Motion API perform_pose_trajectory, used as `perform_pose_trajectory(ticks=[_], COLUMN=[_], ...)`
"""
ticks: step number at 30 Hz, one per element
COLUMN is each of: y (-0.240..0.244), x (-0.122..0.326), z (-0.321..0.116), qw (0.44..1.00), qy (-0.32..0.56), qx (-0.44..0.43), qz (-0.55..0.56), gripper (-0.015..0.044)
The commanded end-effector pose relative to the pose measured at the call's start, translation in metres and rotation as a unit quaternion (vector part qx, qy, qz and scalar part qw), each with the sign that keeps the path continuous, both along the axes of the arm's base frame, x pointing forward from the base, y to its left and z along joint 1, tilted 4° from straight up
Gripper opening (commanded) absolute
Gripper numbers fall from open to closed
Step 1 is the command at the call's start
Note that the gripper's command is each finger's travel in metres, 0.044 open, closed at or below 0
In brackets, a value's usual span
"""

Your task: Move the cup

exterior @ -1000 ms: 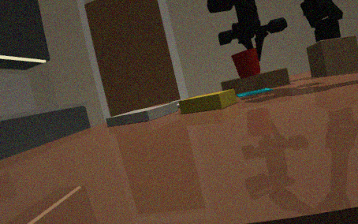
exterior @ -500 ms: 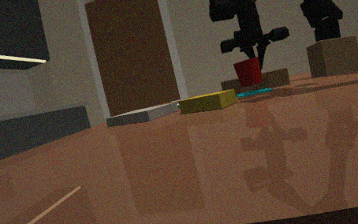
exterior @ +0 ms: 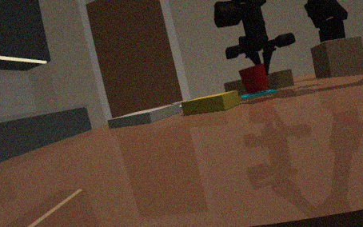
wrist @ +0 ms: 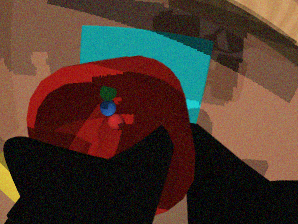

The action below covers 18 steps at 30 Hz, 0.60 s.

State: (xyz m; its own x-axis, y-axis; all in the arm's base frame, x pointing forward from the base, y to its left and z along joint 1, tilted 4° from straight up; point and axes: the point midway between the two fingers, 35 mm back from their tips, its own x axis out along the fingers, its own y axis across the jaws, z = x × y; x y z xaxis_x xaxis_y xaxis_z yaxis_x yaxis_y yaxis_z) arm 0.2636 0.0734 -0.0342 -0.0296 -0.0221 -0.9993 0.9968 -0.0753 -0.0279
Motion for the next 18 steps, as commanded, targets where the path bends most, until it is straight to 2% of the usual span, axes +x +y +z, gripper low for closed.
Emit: perform_pose_trajectory(ticks=[1, 9, 14, 18], y=[0.0001, 0.0001, 0.0001, 0.0001], x=[0.0004, 0.0004, 0.0004, 0.0004], z=[0.0005, 0.0005, 0.0005, 0.0005], qw=[1.000, 1.000, 1.000, 1.000], qy=[-0.001, -0.001, -0.001, -0.001], qx=[0.000, 0.000, 0.000, 0.000], qz=[0.000, 0.000, 0.000, 0.000], gripper=[0.0000, 0.0000, 0.0128, 0.0128])
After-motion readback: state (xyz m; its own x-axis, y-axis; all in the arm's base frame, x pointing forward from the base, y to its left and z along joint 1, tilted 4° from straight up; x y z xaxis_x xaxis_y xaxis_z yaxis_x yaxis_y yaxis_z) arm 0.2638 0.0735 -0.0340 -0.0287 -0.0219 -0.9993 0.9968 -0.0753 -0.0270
